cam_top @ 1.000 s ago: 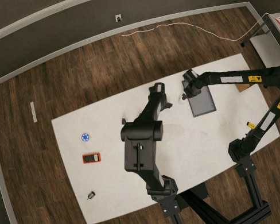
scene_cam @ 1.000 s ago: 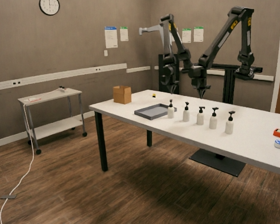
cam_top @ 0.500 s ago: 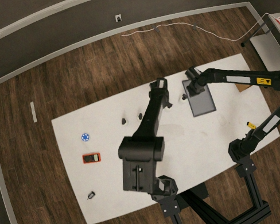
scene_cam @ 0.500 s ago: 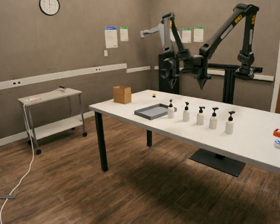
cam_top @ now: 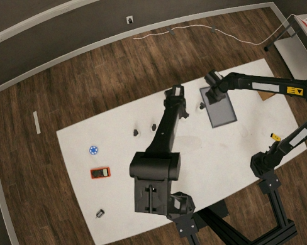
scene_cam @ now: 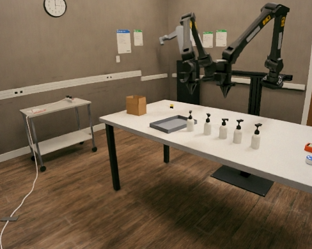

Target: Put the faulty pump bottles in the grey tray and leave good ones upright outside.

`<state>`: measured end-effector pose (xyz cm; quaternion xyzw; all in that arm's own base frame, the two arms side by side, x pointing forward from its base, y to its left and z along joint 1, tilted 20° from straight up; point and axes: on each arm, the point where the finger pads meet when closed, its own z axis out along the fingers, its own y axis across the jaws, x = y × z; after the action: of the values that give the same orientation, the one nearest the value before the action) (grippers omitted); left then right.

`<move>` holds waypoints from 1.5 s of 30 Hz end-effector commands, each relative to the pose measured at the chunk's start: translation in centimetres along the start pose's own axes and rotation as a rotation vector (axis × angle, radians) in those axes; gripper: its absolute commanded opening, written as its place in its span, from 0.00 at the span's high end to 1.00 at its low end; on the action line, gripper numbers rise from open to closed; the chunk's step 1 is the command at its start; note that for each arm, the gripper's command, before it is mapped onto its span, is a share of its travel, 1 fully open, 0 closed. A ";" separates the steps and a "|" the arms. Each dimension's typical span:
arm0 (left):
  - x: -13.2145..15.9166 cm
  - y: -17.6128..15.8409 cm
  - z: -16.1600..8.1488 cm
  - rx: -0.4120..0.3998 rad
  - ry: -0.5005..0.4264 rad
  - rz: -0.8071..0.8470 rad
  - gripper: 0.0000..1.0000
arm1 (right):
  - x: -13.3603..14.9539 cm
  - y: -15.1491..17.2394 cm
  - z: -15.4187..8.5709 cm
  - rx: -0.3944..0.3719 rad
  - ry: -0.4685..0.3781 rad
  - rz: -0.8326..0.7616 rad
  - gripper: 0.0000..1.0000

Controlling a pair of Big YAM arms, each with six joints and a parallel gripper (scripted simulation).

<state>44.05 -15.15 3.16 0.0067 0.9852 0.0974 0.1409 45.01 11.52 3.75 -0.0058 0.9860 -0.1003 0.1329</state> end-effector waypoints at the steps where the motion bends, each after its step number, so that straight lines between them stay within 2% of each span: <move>1: -0.3 0.7 0.3 -0.003 -0.007 -0.022 1.00 | -1.3 0.3 -0.5 -0.006 -0.022 0.011 1.00; 4: 0.1 2.1 1.1 -0.005 0.001 0.037 1.00 | -1.3 0.3 -0.5 -0.006 -0.022 0.011 1.00; 5: -0.4 3.2 0.9 0.000 -0.016 0.053 1.00 | -1.3 0.3 -0.5 -0.006 -0.022 0.011 1.00; 7: -0.7 6.4 2.1 -0.003 -0.020 0.078 1.00 | -1.3 0.3 -0.5 -0.006 -0.022 0.011 1.00; 9: -0.7 6.4 2.1 -0.003 -0.020 0.078 1.00 | -1.3 0.3 -0.5 -0.006 -0.022 0.011 1.00; 12: 0.0 10.6 5.4 -0.010 0.018 0.083 1.00 | -1.3 0.3 -0.5 -0.006 -0.022 0.011 1.00; 14: -0.1 13.2 6.4 -0.009 0.019 0.073 1.00 | -1.3 0.3 -0.5 -0.006 -0.022 0.011 1.00; 18: -2.3 17.6 7.5 -0.009 -0.015 0.043 1.00 | -1.3 0.3 -0.5 -0.006 -0.022 0.011 1.00; 23: -2.4 21.5 9.1 -0.008 -0.013 0.012 1.00 | -1.3 0.3 -0.5 -0.006 -0.022 0.011 1.00; 31: -3.1 22.1 8.7 -0.005 -0.034 -0.017 1.00 | -1.3 0.3 -0.5 -0.006 -0.022 0.011 1.00; 40: -3.3 21.3 8.6 0.000 -0.008 0.000 1.00 | -1.3 0.3 -0.5 -0.006 -0.022 0.011 1.00; 41: -3.1 21.2 9.4 0.002 0.007 0.002 1.00 | -1.3 0.3 -0.5 -0.006 -0.022 0.011 1.00; 43: -3.1 21.2 9.4 0.002 0.007 0.002 1.00 | -1.3 0.3 -0.5 -0.006 -0.022 0.011 1.00; 45: -3.5 22.2 10.0 -0.007 -0.009 -0.009 1.00 | -1.3 0.3 -0.5 -0.006 -0.022 0.011 1.00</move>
<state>47.60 7.75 -1.73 -0.0029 0.9873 0.0961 0.1264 45.02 11.52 3.76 -0.0058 0.9860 -0.1003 0.1331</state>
